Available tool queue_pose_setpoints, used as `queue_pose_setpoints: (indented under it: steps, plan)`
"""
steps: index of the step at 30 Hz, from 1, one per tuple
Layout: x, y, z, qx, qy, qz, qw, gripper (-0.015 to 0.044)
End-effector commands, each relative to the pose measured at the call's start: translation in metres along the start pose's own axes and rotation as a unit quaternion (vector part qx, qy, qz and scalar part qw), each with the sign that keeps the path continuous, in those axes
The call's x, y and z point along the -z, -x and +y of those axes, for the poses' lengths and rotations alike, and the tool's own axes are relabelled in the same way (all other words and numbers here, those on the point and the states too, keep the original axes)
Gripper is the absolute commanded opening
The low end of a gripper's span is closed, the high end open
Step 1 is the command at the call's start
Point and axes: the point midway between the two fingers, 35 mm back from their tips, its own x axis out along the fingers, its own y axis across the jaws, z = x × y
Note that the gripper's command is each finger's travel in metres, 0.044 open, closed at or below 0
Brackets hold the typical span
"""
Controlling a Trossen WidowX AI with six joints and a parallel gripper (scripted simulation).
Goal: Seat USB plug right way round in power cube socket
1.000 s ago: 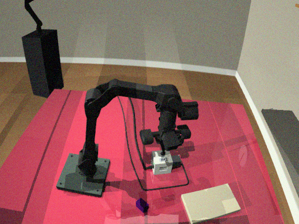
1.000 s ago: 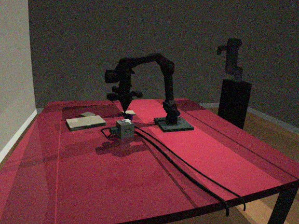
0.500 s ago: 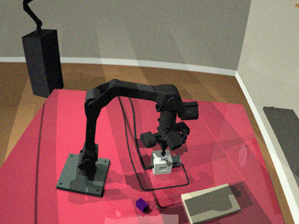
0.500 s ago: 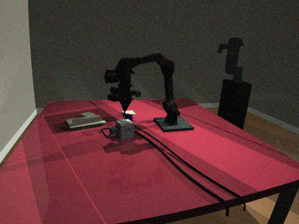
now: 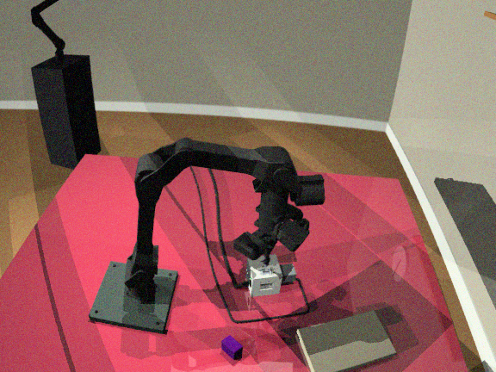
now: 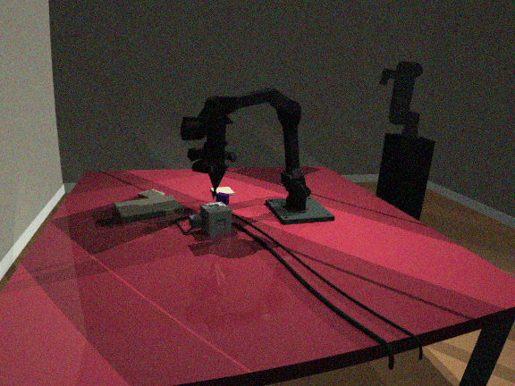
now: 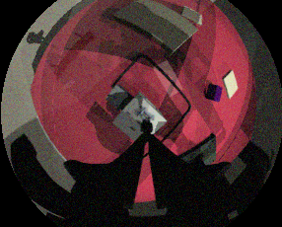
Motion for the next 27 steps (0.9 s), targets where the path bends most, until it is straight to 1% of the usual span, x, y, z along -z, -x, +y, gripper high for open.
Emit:
queue_pose_setpoints:
  steps: [1,14,27]
  plan:
    - [0.0,0.0,-0.0001,0.0,0.049,0.0,0.999,0.0]
    - [0.0,0.0,-0.0001,0.0,0.217,0.0,0.976,0.0]
    - [0.0,0.0,-0.0001,0.0,0.379,0.0,0.925,0.0]
